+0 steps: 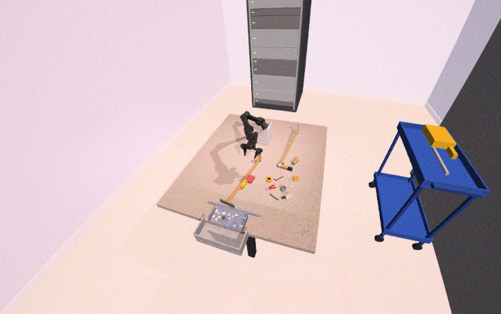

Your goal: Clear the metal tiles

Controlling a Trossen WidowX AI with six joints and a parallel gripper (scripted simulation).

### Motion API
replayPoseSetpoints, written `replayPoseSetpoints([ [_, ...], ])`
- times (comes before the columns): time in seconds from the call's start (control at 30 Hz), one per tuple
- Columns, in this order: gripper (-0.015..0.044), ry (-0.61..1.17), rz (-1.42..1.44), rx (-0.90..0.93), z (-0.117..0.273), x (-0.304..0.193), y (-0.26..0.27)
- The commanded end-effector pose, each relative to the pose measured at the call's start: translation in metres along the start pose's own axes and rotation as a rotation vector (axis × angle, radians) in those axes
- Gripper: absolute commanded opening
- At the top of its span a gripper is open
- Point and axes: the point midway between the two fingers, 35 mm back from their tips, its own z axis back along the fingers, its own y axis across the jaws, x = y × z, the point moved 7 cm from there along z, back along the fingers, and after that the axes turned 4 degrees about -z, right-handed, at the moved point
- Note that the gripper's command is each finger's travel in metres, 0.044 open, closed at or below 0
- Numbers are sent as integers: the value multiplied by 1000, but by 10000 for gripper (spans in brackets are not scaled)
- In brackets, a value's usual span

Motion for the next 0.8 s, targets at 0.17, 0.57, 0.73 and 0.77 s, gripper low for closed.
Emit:
replayPoseSetpoints([
  [0.17,440,73,-30,-5,-27,1,-8],
  [0.57,440,184,-67,-21,-65,-5,-21],
  [0.73,440,231,-84,-27,-81,-9,-28],
  [0.77,440,241,-87,-29,-84,-10,-29],
])
